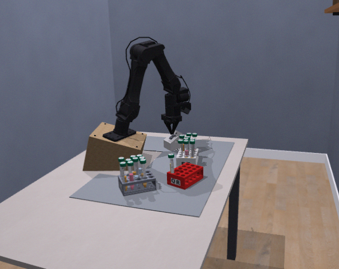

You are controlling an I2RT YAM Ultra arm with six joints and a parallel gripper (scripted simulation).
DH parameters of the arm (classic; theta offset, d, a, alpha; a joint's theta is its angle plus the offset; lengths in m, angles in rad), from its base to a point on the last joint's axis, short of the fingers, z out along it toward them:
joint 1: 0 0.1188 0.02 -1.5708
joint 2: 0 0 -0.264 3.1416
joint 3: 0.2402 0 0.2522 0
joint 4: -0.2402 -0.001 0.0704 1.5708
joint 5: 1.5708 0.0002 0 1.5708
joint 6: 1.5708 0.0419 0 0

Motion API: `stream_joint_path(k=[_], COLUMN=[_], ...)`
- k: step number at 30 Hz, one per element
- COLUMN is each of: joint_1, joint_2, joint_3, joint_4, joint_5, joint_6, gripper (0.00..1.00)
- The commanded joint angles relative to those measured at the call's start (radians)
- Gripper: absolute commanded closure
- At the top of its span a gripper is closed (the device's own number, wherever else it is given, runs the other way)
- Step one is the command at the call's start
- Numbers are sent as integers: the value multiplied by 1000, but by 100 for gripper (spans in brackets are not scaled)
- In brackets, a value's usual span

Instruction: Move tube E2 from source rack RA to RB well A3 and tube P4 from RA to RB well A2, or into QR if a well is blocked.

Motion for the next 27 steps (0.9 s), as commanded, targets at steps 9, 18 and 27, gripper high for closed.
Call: stream_joint_path(k=[9,18,27], joint_1=[-18,-22,-29], joint_2=[24,35,58], joint_3=[-44,-57,-68], joint_4=[49,68,102], joint_5=[-12,-9,-5], joint_6=[-13,-18,-25], gripper=[100,100,100])
